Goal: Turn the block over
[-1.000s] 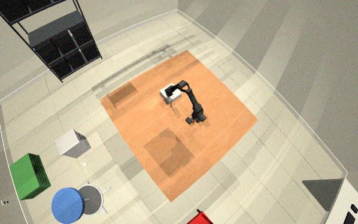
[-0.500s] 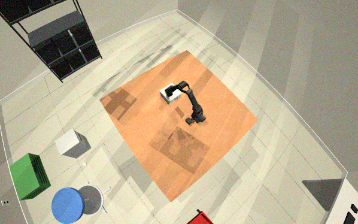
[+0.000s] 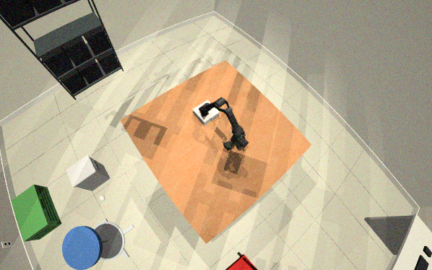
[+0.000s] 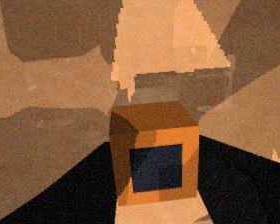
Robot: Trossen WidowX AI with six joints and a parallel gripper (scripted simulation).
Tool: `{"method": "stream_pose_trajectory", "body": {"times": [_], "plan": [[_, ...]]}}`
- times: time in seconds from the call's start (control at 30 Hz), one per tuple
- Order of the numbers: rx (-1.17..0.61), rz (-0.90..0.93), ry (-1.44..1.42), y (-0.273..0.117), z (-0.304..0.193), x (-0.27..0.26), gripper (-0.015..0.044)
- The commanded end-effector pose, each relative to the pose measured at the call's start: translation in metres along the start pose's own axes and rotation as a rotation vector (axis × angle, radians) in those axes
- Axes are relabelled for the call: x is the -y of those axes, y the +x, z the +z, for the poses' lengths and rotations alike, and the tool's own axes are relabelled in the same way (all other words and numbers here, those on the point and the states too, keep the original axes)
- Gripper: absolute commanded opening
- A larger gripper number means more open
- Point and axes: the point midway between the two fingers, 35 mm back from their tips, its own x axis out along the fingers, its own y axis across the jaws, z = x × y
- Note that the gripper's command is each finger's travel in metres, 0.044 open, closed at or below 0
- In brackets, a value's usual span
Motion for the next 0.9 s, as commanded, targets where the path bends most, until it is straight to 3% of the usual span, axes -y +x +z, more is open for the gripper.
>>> {"method": "stream_pose_trajectory", "body": {"times": [0.0, 0.1, 0.3, 0.87], "plan": [[0.002, 0.003, -0.004, 0.0, 0.0, 0.0, 0.0038], [0.002, 0.003, -0.004, -0.001, 0.0, 0.0, 0.0], [0.002, 0.003, -0.004, -0.03, 0.0, 0.0, 0.0], [0.177, 0.002, -0.007, -0.021, 0.003, -0.001, 0.0]]}}
